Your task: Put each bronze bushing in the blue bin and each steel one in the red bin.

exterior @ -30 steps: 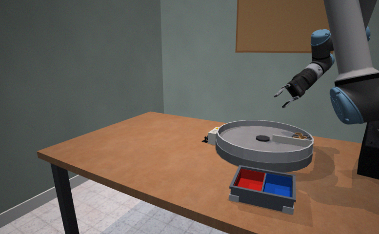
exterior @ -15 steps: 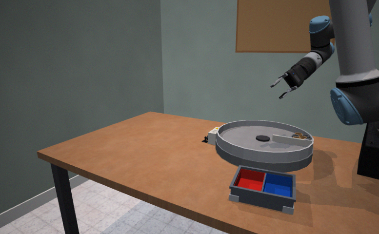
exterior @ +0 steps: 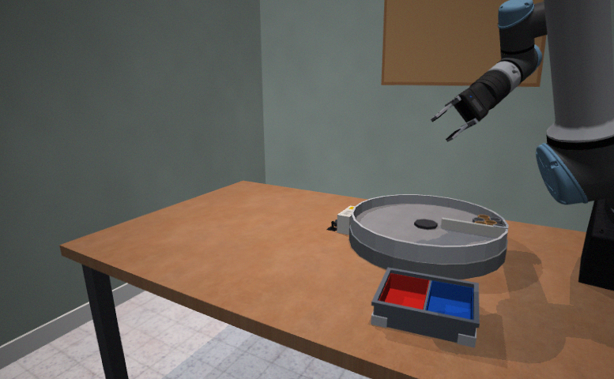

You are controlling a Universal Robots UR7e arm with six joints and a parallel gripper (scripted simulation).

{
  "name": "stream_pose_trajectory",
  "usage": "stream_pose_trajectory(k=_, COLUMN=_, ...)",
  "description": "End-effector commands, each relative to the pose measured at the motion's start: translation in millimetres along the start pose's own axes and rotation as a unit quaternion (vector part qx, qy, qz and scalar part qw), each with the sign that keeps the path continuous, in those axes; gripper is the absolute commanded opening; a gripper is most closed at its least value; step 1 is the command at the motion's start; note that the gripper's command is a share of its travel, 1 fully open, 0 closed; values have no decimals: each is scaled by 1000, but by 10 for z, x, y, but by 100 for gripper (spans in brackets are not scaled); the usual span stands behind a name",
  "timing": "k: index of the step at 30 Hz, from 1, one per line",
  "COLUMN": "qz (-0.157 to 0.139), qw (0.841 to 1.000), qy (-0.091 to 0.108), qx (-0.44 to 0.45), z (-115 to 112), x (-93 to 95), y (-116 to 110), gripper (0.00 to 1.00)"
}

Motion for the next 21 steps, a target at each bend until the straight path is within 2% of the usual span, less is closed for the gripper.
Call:
stream_pose_trajectory(k=1, qz=0, qw=1000, qy=0, qx=0, z=-119, x=61, y=-177, gripper=100)
stream_pose_trajectory(k=2, qz=0, qw=1000, qy=0, qx=0, z=-119, x=61, y=-177, gripper=100)
stream_pose_trajectory(k=6, qz=0, qw=1000, qy=0, qx=0, z=-324, x=195, y=-524, gripper=100)
stream_pose_trajectory(k=8, qz=0, qw=1000, qy=0, qx=0, z=-375, x=229, y=-611, gripper=100)
stream_pose_trajectory(k=20, qz=0, qw=1000, qy=0, qx=0, z=-375, x=229, y=-611, gripper=100)
stream_pose_trajectory(k=21, qz=19, qw=1000, qy=-19, qx=1, z=-380, x=227, y=-615, gripper=100)
Point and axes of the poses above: the point where the finger pads meet when closed, its own x axis out along the fingers, its own z axis across the jaws, y = z × x, the point moved 3 cm from there along -x, back along the fingers, and after that the axes turned 14 degrees about x, right-handed, at the moved point
